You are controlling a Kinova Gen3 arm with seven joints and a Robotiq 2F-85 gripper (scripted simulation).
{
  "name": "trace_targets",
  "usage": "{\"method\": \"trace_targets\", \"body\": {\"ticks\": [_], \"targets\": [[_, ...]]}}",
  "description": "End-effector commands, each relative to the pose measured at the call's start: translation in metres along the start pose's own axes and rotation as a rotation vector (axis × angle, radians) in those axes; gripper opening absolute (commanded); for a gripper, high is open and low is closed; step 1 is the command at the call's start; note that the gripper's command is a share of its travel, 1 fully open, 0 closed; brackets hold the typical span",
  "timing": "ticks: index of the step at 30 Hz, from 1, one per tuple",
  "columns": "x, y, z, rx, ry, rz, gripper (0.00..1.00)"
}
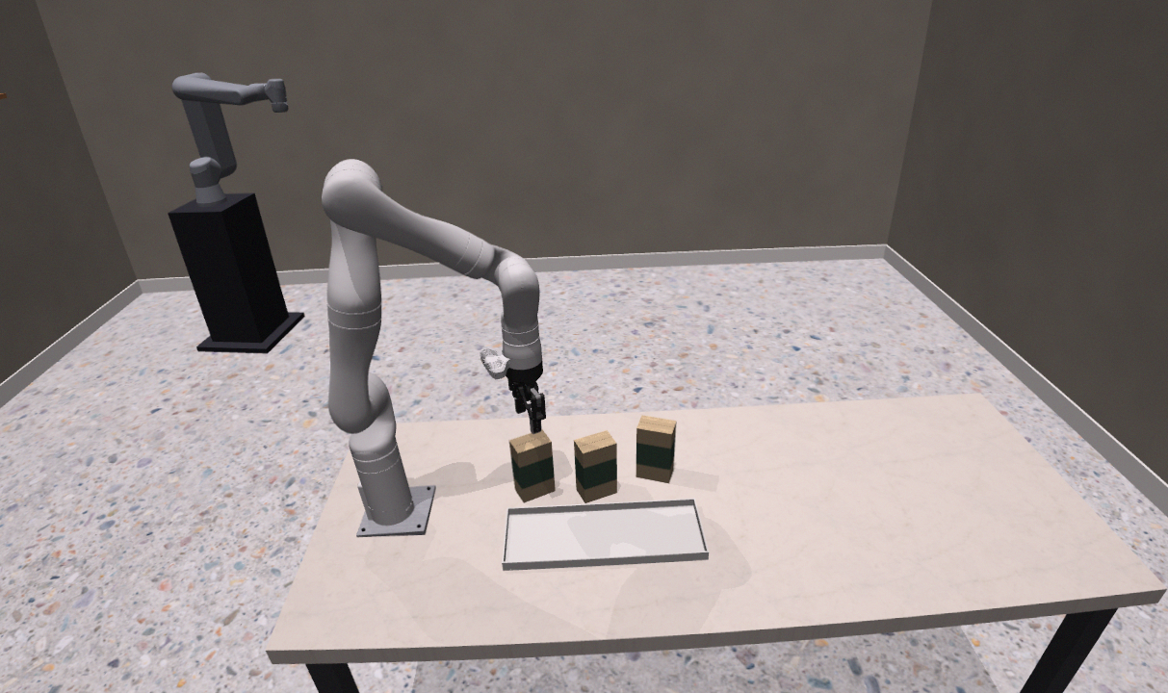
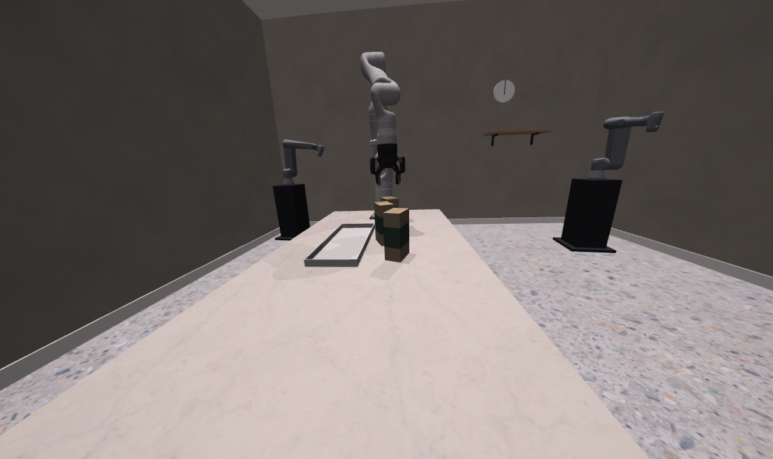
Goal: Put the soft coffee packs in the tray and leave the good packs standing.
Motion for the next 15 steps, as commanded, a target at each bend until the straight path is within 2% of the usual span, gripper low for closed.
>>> {"method": "trace_targets", "body": {"ticks": [1, 7, 9, 12, 15], "targets": [[0.000, 0.000, 0.000, 0.000, 0.001, -0.001, 0.83], [0.021, 0.000, 0.001, -0.002, 0.004, -0.003, 0.83], [0.021, 0.000, 0.001, -0.002, 0.004, -0.003, 0.83], [0.034, 0.000, 0.002, -0.002, 0.004, -0.003, 0.83], [0.039, 0.000, 0.002, -0.002, 0.004, -0.003, 0.83]]}}
Point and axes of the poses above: the point where the finger pads meet when closed, its own x axis out along the fingers, its own z axis across the jaws, y = z × x, the point moved 9 cm from there along -x, back along the fingers, and after that the axes turned 9 degrees about -x, right-handed, at the moved point
